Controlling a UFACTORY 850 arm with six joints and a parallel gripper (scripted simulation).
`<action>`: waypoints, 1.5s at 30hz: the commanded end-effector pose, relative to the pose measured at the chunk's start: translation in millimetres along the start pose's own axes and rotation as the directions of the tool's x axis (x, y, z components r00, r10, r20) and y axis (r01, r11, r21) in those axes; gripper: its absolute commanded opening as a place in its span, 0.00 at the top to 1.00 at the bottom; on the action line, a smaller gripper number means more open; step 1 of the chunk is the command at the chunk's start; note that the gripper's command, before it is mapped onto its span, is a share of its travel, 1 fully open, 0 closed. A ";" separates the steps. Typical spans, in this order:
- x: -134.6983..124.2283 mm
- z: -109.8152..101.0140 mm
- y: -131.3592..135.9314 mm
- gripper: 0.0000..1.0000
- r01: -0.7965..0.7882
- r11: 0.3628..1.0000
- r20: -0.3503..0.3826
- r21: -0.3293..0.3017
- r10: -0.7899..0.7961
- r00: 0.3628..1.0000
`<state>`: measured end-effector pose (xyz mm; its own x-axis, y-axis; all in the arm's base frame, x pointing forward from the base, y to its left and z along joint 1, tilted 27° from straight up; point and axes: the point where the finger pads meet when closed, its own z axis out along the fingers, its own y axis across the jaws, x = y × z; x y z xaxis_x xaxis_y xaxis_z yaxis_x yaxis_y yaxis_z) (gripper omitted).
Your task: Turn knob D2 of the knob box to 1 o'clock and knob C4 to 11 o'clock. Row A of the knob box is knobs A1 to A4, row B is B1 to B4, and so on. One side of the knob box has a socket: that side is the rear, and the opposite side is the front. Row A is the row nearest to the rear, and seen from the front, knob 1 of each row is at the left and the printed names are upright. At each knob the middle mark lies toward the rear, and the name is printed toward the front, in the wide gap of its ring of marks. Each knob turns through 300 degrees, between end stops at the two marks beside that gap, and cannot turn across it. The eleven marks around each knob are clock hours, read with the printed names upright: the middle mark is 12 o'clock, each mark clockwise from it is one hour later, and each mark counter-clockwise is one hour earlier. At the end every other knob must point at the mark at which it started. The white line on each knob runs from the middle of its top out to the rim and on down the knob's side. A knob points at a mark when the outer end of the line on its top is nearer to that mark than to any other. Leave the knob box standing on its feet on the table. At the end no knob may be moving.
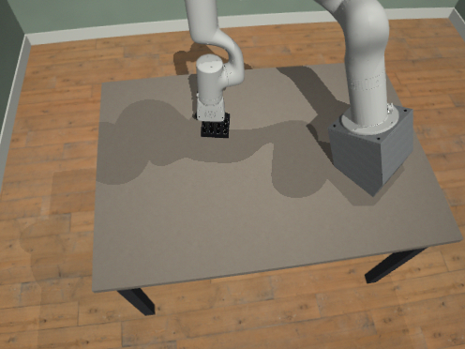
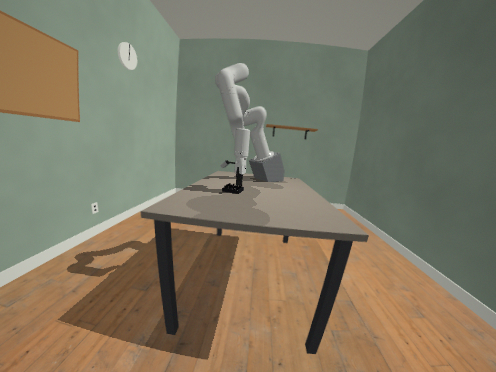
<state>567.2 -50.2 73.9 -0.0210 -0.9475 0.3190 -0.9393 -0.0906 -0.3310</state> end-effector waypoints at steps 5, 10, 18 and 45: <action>0.1 -15.4 -0.7 0.81 0.000 1.000 0.000 0.000 0.000 1.000; 0.1 -20.3 -0.7 0.81 0.000 1.000 0.000 0.000 0.000 1.000; 0.1 -20.5 -0.7 0.81 0.000 1.000 0.000 0.000 0.000 1.000; 0.0 -110.8 -0.8 0.00 0.000 1.000 0.000 0.000 0.000 1.000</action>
<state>537.8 -23.0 151.1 -0.0217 -0.9481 0.3173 -0.9352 -0.0929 -0.3416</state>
